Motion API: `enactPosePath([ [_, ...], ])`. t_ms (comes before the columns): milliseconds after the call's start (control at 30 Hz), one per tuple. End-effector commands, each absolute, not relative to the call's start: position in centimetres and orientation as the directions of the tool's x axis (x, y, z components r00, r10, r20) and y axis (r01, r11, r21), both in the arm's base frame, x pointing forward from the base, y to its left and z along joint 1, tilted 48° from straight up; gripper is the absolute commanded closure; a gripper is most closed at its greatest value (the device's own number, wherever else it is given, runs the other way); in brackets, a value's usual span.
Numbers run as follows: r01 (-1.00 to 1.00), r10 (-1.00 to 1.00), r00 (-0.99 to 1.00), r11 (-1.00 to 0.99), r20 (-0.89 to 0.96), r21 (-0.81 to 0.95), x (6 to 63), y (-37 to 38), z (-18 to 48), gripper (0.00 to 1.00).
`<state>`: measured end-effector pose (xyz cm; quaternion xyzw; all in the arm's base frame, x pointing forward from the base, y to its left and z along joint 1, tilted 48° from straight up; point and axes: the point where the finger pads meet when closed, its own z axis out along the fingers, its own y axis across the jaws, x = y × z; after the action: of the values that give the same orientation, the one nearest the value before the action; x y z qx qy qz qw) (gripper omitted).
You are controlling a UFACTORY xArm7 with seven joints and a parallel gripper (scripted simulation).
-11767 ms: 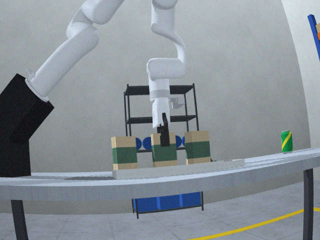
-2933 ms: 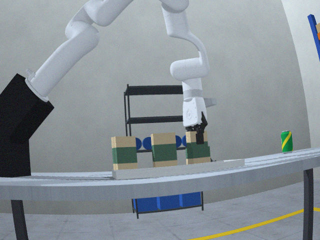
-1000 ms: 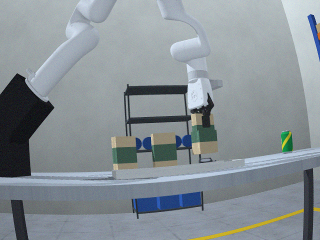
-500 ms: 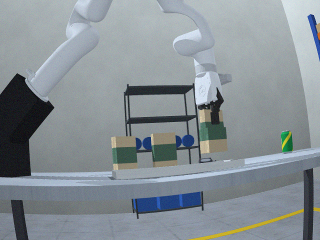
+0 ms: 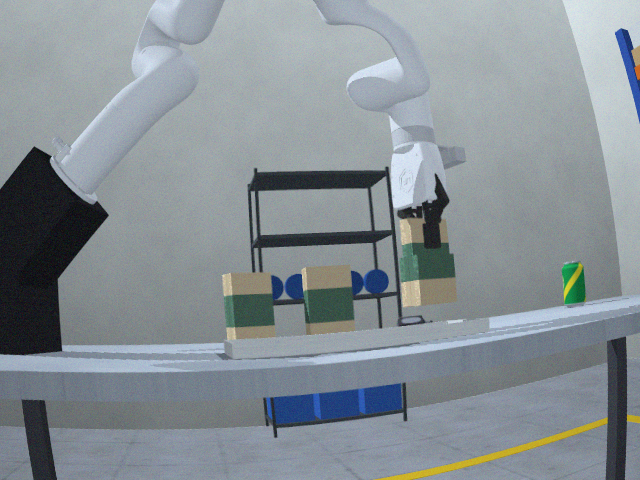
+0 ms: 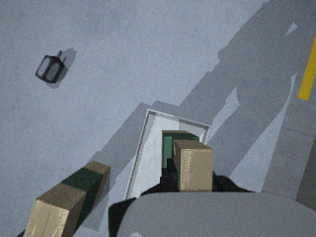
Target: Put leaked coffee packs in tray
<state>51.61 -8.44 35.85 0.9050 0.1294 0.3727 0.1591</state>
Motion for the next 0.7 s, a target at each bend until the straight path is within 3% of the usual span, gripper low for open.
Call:
enactPosePath([
  [0,0.115,0.353,0.687,-0.916,0.636,0.384,51.6,-8.4,36.0,0.77],
  [667,0.115,0.353,0.687,-0.916,0.636,0.384,53.4,-8.9,34.4,0.77],
])
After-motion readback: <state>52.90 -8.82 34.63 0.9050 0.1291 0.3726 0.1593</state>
